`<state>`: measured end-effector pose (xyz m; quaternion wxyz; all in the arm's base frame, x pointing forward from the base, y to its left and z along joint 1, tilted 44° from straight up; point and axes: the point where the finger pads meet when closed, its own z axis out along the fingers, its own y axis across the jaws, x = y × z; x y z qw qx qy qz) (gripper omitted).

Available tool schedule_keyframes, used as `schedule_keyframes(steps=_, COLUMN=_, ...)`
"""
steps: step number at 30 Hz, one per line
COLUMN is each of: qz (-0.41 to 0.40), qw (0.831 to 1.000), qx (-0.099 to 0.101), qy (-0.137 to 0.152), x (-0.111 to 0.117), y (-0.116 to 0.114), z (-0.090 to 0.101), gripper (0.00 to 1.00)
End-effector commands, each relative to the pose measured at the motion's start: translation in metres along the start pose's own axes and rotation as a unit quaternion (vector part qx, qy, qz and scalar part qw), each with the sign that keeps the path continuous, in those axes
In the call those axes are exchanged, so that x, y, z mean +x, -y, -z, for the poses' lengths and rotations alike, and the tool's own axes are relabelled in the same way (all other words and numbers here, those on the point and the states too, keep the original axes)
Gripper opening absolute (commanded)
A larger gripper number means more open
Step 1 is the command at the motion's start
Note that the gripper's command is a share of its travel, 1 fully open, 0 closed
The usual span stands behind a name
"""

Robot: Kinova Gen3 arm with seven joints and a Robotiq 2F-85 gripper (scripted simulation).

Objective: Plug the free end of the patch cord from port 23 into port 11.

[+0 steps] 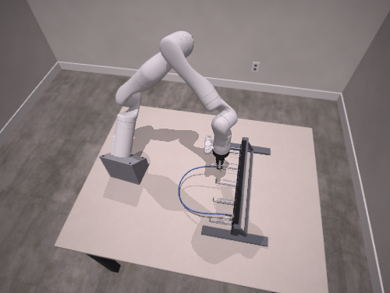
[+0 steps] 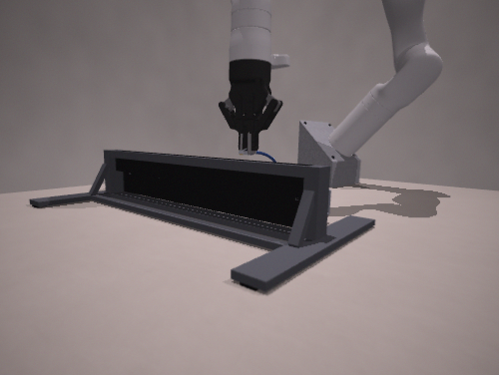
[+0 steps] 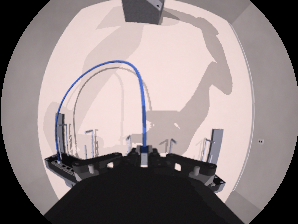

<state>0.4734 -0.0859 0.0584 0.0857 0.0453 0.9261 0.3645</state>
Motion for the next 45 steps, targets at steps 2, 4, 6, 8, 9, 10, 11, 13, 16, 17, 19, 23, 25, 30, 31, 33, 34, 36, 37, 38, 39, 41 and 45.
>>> schedule_keyframes(steps=2, qz=-0.006, qw=1.0, qx=0.0, qy=0.001, x=-0.0027, y=0.0024, z=0.0006, gripper=0.0)
schedule_keyframes(steps=4, qz=-0.01, qw=1.0, qx=0.0, qy=0.001, x=-0.0036, y=0.0034, z=0.0008, gripper=0.0)
schedule_keyframes(steps=6, qz=-0.013, qw=1.0, qx=0.0, qy=0.001, x=-0.0044, y=0.0044, z=0.0011, gripper=0.0)
schedule_keyframes(steps=8, qz=-0.017, qw=1.0, qx=0.001, qy=0.001, x=-0.0051, y=0.0052, z=0.0013, gripper=0.0)
schedule_keyframes(steps=9, qz=-0.017, qw=1.0, qx=0.001, qy=0.001, x=-0.0051, y=0.0052, z=0.0013, gripper=0.0)
schedule_keyframes(steps=10, qz=-0.017, qw=1.0, qx=0.001, qy=0.001, x=-0.0051, y=0.0052, z=0.0013, gripper=0.0)
schedule_keyframes(steps=11, qz=-0.018, qw=1.0, qx=0.001, qy=0.001, x=-0.0054, y=0.0056, z=0.0014, gripper=0.0)
schedule_keyframes(steps=13, qz=-0.021, qw=1.0, qx=0.001, qy=0.001, x=-0.006, y=0.0064, z=0.0016, gripper=0.0)
schedule_keyframes(steps=16, qz=-0.025, qw=1.0, qx=0.001, qy=0.001, x=-0.0069, y=0.0074, z=0.0018, gripper=0.0)
schedule_keyframes(steps=17, qz=-0.026, qw=1.0, qx=0.001, qy=0.001, x=-0.0071, y=0.0077, z=0.0019, gripper=0.0)
schedule_keyframes(steps=19, qz=-0.028, qw=1.0, qx=0.001, qy=0.001, x=-0.0076, y=0.0082, z=0.002, gripper=0.0)
schedule_keyframes(steps=23, qz=-0.031, qw=1.0, qx=0.001, qy=0.001, x=-0.0083, y=0.0091, z=0.0023, gripper=0.0)
schedule_keyframes(steps=25, qz=-0.032, qw=0.999, qx=0.001, qy=0.001, x=-0.0086, y=0.0095, z=0.0024, gripper=0.0)
schedule_keyframes(steps=30, qz=-0.034, qw=0.999, qx=0.001, qy=0.001, x=-0.009, y=0.0099, z=0.0025, gripper=0.0)
schedule_keyframes(steps=31, qz=-0.034, qw=0.999, qx=0.001, qy=0.001, x=-0.0091, y=0.01, z=0.0025, gripper=0.0)
schedule_keyframes(steps=33, qz=-0.035, qw=0.999, qx=0.001, qy=0.001, x=-0.0093, y=0.0102, z=0.0026, gripper=0.0)
schedule_keyframes(steps=34, qz=-0.035, qw=0.999, qx=0.001, qy=0.001, x=-0.0093, y=0.0103, z=0.0026, gripper=0.0)
schedule_keyframes(steps=36, qz=-0.036, qw=0.999, qx=0.001, qy=0.001, x=-0.0094, y=0.0105, z=0.0026, gripper=0.0)
schedule_keyframes(steps=37, qz=-0.036, qw=0.999, qx=0.001, qy=0.001, x=-0.0095, y=0.0105, z=0.0026, gripper=0.0)
schedule_keyframes(steps=38, qz=-0.036, qw=0.999, qx=0.001, qy=0.001, x=-0.0095, y=0.0106, z=0.0026, gripper=0.0)
schedule_keyframes(steps=39, qz=-0.037, qw=0.999, qx=0.001, qy=0.001, x=-0.0096, y=0.0106, z=0.0027, gripper=0.0)
schedule_keyframes(steps=41, qz=-0.037, qw=0.999, qx=0.001, qy=0.001, x=-0.0096, y=0.0107, z=0.0027, gripper=0.0)
schedule_keyframes(steps=45, qz=-0.037, qw=0.999, qx=0.001, qy=0.001, x=-0.0096, y=0.0107, z=0.0027, gripper=0.0)
